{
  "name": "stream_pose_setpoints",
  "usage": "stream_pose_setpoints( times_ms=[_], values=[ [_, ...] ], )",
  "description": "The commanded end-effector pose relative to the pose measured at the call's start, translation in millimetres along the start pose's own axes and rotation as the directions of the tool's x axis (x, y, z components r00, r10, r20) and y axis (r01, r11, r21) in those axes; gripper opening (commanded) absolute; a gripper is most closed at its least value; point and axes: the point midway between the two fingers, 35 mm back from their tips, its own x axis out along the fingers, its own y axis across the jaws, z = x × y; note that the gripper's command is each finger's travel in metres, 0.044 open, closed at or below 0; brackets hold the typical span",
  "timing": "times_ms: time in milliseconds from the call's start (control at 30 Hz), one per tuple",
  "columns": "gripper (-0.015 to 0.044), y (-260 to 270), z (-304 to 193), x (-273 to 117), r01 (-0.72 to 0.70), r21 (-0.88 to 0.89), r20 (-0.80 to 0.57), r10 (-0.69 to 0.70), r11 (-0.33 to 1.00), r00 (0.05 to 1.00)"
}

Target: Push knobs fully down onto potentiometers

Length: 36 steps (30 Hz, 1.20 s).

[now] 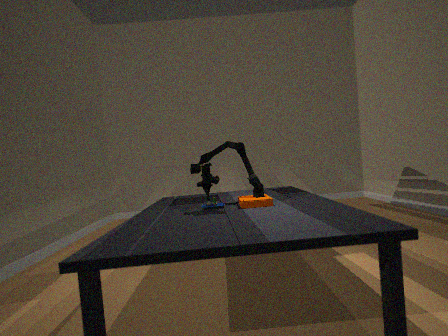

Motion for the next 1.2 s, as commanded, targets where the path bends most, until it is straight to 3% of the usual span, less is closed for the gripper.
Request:
stream_pose_setpoints(
  times_ms=[0, 1167],
  values=[
    [0.0, 1.2, 0.7, 3.7, -0.008, -0.004, 0.004, 0.008, 1.0, 1.0],
    [0.0, 1.2, 0.7, 7.3, -0.008, -0.004, 0.004, 0.008, 1.0, 1.0]
  ],
)
